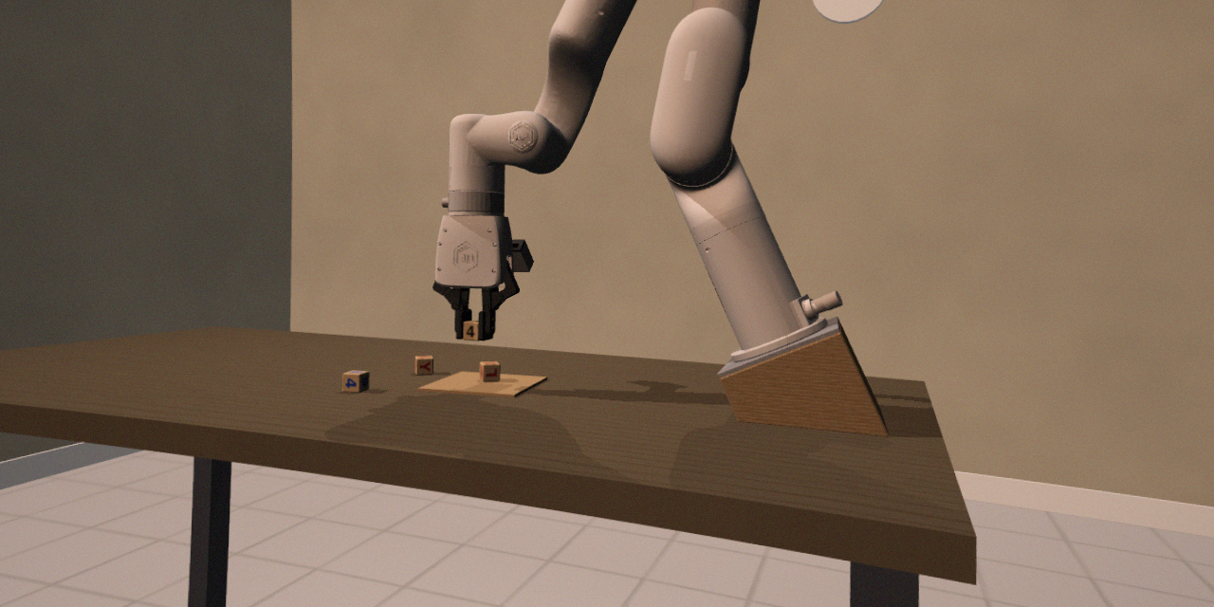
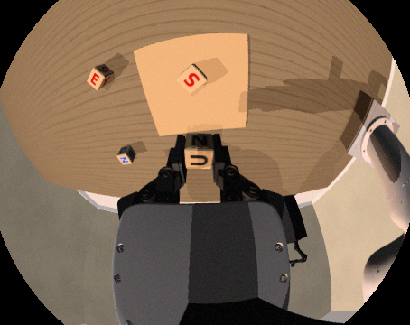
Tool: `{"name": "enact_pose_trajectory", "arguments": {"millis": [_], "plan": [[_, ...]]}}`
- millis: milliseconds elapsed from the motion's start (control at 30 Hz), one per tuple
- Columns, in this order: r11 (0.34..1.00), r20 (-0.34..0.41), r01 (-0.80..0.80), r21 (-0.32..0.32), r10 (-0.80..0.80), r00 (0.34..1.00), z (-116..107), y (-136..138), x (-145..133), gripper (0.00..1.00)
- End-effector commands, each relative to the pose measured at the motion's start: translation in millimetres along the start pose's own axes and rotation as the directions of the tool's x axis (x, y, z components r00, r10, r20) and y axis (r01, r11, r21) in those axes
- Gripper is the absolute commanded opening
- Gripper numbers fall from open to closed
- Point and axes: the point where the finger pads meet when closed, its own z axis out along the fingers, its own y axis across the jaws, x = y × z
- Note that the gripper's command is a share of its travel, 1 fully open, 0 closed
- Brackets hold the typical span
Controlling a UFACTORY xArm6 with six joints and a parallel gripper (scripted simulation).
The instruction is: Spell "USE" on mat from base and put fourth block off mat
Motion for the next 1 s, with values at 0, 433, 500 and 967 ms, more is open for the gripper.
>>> {"name": "enact_pose_trajectory", "arguments": {"millis": [0, 433, 500, 967], "plan": [[1.000, 0.000, 0.000, 0.003, 0.000, 1.000, 24.6, -2.9, 0.2, 0.21], [1.000, 0.000, 0.000, 0.003, 0.000, 1.000, 59.2, -3.1, 0.8, 0.21], [1.000, 0.000, 0.000, 0.003, 0.000, 1.000, 60.6, -3.1, 0.9, 0.21], [1.000, 0.000, 0.000, 0.003, 0.000, 1.000, 61.1, -3.1, 0.9, 0.21]]}}
